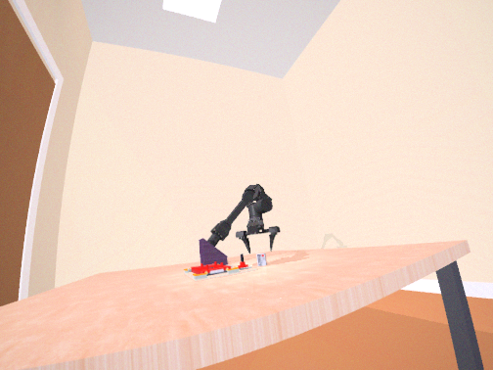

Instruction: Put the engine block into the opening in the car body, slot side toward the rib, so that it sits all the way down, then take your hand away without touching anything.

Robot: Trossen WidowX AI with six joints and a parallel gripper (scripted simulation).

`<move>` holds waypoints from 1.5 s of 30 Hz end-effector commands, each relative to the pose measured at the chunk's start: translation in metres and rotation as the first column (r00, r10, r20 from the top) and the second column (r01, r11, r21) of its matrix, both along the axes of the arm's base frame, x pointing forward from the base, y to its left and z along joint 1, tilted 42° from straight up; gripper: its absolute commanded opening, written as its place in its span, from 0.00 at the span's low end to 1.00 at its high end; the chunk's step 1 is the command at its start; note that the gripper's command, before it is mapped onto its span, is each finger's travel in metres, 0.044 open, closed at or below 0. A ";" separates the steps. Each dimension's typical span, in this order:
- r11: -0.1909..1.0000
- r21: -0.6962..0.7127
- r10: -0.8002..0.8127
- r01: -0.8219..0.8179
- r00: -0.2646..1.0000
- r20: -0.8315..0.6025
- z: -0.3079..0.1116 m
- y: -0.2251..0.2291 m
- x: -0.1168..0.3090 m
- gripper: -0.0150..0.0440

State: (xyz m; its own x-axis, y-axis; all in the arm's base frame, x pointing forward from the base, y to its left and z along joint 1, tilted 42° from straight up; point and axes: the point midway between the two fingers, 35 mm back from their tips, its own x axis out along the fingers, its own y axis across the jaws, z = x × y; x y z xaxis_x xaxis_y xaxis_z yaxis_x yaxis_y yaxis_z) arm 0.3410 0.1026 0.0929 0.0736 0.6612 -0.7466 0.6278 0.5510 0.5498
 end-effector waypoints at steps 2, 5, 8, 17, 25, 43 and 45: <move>1.000 0.003 0.012 -0.012 1.000 0.006 0.018 -0.017 -0.001 1.00; 1.000 0.003 0.013 -0.013 1.000 0.007 0.020 -0.018 -0.002 1.00; 1.000 0.003 0.013 -0.013 1.000 0.007 0.022 -0.016 -0.003 1.00; 1.000 0.004 0.013 -0.013 1.000 0.007 0.010 -0.005 -0.002 1.00; 1.000 0.004 0.013 -0.013 1.000 0.007 0.000 0.003 0.000 1.00; 1.000 0.006 0.013 -0.013 1.000 0.007 -0.021 0.023 0.002 1.00; 1.000 0.006 0.013 -0.013 1.000 0.007 -0.024 0.025 0.002 1.00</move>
State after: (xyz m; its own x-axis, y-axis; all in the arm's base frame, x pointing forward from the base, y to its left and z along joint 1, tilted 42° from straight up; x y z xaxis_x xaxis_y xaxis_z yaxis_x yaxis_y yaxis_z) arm 0.3432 0.1244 0.0758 0.0756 0.6696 -0.7388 0.6091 0.5556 0.5659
